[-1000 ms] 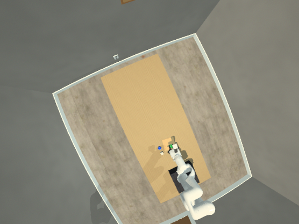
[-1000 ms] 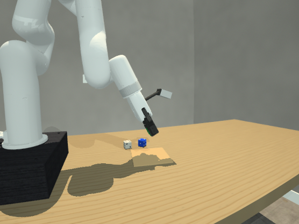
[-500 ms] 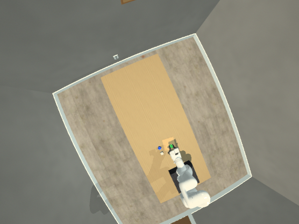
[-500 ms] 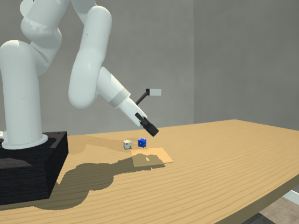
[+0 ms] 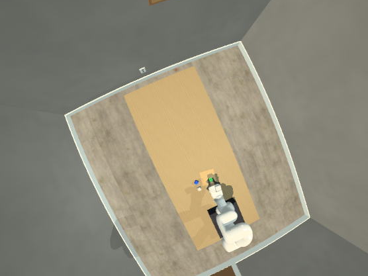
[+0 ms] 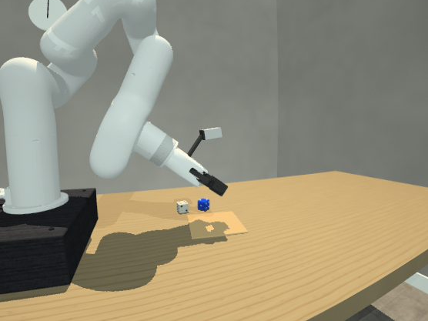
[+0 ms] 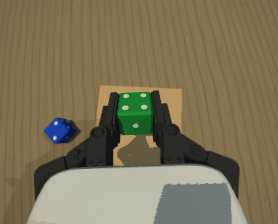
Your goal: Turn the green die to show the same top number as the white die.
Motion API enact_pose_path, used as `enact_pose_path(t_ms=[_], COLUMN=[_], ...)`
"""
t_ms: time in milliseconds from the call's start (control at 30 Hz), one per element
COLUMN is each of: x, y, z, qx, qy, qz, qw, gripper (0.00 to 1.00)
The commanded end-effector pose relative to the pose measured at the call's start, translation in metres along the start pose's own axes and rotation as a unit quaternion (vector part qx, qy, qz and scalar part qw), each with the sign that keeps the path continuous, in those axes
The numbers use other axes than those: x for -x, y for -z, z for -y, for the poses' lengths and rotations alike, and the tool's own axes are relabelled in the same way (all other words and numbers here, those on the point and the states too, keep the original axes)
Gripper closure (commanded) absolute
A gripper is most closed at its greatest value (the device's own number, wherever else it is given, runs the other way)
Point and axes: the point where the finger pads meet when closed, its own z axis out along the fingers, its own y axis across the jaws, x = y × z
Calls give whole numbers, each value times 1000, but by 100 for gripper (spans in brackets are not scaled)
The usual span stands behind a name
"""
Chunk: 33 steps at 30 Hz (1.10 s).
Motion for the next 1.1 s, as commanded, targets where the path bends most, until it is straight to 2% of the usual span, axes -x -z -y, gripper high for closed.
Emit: enact_pose_path(t_ms=[0,267,667,1067], x=[1,10,41,54], y=[-2,-8,-30,-39], z=[0,-2,-1,-1], qx=[0,2,1,1], qy=[2,8,4,-1], qz=[-5,-5,-5,-5], qw=[1000,1000,1000,1000], gripper=[73,73,73,73])
